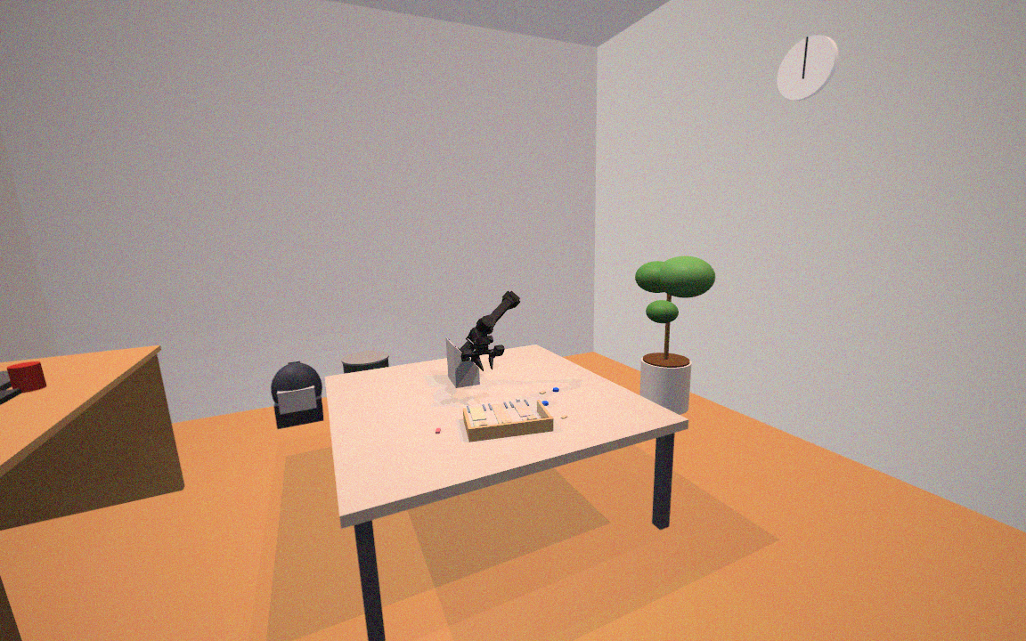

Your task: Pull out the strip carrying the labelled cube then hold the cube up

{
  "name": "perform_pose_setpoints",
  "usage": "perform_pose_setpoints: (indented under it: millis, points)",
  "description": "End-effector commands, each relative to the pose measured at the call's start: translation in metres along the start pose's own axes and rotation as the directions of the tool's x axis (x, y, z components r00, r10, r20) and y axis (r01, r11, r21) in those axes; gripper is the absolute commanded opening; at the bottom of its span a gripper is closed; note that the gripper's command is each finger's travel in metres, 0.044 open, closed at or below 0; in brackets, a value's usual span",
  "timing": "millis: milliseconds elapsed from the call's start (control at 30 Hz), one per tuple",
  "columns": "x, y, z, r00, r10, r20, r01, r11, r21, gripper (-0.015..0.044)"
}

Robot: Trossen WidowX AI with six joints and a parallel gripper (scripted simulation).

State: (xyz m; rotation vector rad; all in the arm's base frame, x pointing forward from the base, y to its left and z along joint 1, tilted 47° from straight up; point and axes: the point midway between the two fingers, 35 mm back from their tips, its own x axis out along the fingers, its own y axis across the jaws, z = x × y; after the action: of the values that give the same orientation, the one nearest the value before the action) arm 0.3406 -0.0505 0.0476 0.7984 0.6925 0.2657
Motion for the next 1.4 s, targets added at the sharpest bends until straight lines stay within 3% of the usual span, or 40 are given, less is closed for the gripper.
perform_pose_setpoints:
  millis: [0,133,467,1367]
  points:
    - [0.025,-0.001,0.001,0.990,-0.019,-0.142,0.023,0.999,0.024,0.0085]
    - [0.050,0.003,-0.006,0.947,-0.025,-0.321,0.046,0.997,0.057,0.0000]
    - [0.087,0.035,-0.035,0.718,-0.009,-0.696,0.108,0.989,0.099,0.0000]
    - [0.104,0.038,-0.050,0.712,-0.009,-0.702,0.110,0.989,0.099,0.0000]
